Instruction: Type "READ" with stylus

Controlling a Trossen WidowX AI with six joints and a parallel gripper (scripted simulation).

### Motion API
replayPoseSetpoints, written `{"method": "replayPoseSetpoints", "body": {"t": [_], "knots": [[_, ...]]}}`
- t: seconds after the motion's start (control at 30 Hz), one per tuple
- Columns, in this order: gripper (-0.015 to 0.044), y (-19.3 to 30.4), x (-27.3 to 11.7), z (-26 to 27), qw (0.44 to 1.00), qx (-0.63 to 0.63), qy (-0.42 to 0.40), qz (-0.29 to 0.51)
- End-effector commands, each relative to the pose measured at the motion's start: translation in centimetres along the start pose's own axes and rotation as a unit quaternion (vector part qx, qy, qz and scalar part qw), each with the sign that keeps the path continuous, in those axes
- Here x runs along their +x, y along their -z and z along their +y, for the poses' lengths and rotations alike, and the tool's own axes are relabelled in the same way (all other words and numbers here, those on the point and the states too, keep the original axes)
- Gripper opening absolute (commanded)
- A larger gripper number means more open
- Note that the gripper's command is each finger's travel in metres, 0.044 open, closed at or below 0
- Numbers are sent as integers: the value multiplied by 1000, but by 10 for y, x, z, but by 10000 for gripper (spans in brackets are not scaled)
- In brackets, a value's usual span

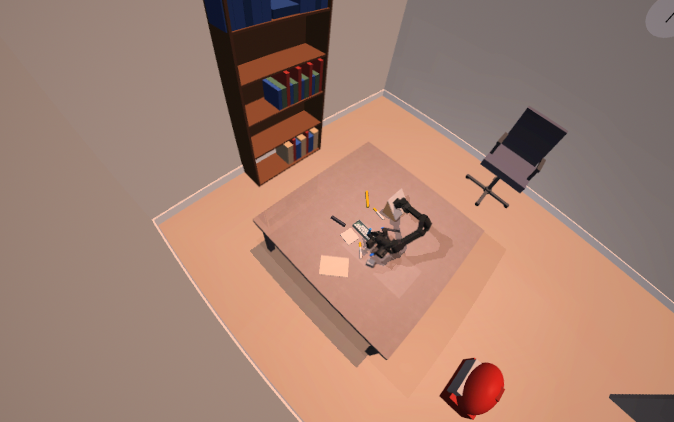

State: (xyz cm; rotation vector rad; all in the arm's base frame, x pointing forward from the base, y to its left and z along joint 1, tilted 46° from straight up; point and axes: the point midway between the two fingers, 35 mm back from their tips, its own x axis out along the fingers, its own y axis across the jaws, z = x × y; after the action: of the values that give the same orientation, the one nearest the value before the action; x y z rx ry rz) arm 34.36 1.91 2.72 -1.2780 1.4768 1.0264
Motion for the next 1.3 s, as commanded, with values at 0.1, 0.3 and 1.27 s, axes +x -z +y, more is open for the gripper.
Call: {"method": "replayPoseSetpoints", "body": {"t": [0.1,0.3,1.27], "knots": [[81,-3,3,1,1000,1,-2,-1],[81,-4,3,1,1000,1,-2,-1],[12,31,-11,2,1000,4,-6,-2]]}}
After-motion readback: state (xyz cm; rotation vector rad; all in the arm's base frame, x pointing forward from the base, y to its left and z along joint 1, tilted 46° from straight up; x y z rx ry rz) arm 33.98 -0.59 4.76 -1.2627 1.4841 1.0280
